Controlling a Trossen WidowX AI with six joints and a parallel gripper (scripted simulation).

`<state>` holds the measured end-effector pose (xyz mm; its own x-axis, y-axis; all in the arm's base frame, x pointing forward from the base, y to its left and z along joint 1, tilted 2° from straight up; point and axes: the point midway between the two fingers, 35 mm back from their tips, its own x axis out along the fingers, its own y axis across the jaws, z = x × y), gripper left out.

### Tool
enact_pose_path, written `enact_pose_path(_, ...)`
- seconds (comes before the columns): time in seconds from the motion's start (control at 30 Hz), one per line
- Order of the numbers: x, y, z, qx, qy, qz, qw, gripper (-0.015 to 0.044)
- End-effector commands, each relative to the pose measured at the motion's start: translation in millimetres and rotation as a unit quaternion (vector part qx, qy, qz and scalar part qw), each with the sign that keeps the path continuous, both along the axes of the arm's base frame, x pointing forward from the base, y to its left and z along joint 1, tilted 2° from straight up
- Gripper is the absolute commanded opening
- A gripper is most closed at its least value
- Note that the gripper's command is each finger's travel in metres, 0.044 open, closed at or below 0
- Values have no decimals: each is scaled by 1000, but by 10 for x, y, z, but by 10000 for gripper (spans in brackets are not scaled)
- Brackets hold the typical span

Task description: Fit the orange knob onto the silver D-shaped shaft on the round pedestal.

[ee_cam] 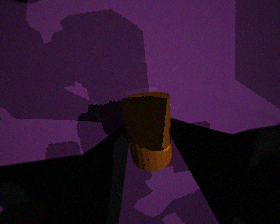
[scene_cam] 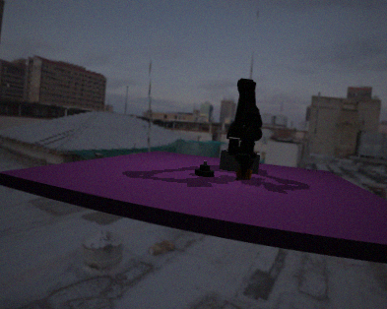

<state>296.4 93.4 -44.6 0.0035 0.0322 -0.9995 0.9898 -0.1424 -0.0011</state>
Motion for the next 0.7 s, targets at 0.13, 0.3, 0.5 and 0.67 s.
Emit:
enact_pose_path(0.13, 27, 5, 121, -1, -6, -3, 1000, 179)
enact_pose_path(0.3, 27, 5, 121, -1, -7, 38, 999, 179)
enact_pose_path(0.5, 27, 5, 121, -2, -10, 139, 990, 179)
enact_pose_path(0.67, 27, 6, 122, -2, -12, 196, 981, 179)
